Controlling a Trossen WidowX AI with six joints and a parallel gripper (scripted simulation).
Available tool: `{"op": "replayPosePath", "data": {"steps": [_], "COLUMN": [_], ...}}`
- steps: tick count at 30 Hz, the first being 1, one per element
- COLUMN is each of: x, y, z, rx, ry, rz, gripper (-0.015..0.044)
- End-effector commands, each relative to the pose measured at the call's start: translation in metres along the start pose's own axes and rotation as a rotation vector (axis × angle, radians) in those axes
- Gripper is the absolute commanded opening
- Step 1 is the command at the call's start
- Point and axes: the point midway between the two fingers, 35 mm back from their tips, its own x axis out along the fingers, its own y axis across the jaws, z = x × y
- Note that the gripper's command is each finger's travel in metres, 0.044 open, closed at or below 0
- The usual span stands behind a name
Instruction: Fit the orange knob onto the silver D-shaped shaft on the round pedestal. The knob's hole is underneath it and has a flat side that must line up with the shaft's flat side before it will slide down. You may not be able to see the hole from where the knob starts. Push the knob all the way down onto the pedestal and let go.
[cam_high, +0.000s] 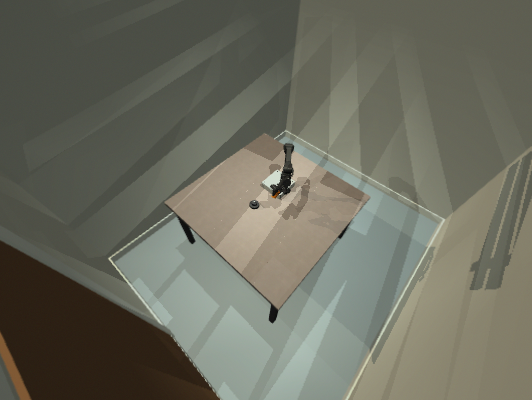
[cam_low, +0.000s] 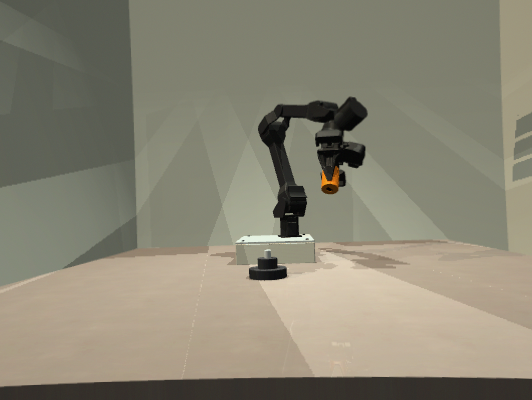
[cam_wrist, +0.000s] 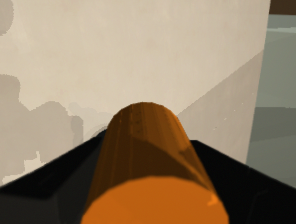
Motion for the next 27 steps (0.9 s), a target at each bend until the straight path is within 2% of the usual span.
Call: {"op": "replayPosePath", "data": {"steps": [1,19,27], "x": [0.005,0.041,0.055], "y": [-0.002,0.009,0.014], "z": [0.002,0.002,0.003], "rx": [0.006,0.003,0.003], "ry": [-0.012,-0.013,-0.013], "rz": [0.086,0.493,0.591], "gripper": [0.0,0.0,0.0]}}
